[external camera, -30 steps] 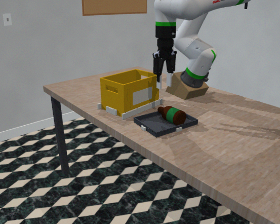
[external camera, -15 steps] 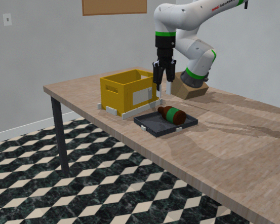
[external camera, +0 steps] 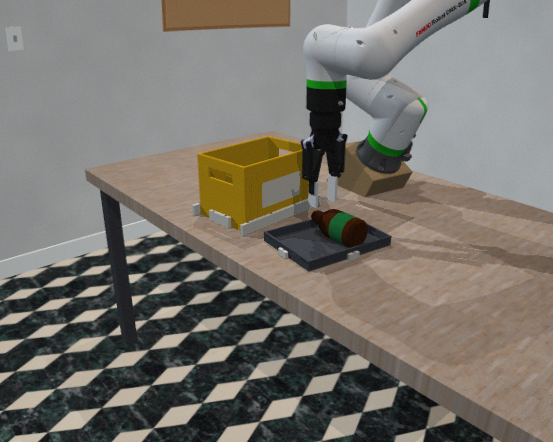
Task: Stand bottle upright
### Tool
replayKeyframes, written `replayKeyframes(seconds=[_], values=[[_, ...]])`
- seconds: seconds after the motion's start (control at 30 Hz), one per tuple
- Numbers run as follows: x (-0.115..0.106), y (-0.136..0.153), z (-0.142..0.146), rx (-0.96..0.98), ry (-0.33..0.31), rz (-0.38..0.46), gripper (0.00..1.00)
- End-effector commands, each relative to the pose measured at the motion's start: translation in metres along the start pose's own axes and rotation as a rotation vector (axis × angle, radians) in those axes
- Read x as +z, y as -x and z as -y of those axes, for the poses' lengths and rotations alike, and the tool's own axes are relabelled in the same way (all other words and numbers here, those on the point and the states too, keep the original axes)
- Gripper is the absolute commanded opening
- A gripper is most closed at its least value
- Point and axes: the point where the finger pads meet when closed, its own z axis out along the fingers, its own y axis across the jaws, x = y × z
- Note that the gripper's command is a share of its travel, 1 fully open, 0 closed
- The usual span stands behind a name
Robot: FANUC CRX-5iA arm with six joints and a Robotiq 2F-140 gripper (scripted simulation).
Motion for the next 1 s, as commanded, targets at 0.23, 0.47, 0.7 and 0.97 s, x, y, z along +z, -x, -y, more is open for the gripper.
replayKeyframes(seconds=[0.23,0.47,0.7,0.97], values=[[0.0105,0.0,-0.0003,0.0,0.0,0.0,0.38],[0.012,0.0,-0.0003,0.0,0.0,0.0,0.38],[0.012,0.0,-0.0003,0.0,0.0,0.0,0.38],[0.012,0.0,-0.0003,0.0,0.0,0.0,0.38]])
